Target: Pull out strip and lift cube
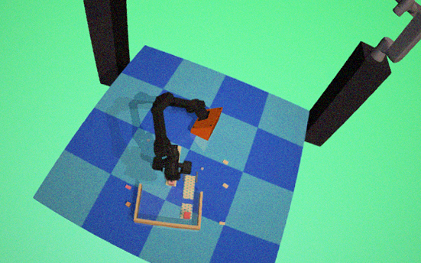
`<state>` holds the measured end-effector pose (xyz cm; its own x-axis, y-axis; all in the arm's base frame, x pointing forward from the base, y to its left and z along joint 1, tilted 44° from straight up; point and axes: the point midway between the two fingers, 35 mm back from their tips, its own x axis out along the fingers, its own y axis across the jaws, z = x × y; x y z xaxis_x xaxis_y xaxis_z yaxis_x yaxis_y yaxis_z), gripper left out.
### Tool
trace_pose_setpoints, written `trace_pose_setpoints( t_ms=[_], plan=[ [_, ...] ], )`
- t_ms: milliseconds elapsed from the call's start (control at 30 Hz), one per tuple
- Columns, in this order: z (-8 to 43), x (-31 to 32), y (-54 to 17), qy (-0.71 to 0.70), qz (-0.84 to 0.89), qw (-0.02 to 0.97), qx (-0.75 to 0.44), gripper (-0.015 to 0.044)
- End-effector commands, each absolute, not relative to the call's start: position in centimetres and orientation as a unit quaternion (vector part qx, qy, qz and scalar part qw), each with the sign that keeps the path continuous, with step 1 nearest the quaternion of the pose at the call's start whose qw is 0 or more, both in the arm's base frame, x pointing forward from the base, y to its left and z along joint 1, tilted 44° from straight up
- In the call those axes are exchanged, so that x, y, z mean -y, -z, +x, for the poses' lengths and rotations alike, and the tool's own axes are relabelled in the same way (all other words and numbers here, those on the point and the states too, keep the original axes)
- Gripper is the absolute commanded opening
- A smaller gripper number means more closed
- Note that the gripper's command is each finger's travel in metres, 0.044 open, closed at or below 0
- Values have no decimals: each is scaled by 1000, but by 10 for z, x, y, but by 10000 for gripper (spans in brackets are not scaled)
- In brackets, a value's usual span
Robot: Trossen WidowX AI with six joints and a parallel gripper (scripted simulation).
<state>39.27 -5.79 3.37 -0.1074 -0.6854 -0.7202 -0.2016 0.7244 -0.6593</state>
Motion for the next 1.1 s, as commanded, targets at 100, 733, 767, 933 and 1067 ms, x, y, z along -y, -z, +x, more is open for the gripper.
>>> trace_pose_setpoints(
  t_ms=[100, 733, 767, 933, 1067],
  plan=[
    [418, 52, -25, 203, -307, 591, -718, 440],
    [424, 66, -4, 203, -307, 591, -717, 250],
    [424, 67, -3, 203, -307, 591, -717, 250],
    [424, 73, 3, 203, -307, 591, -717, 250],
    [423, 77, 8, 203, -308, 591, -717, 250]
  ],
)
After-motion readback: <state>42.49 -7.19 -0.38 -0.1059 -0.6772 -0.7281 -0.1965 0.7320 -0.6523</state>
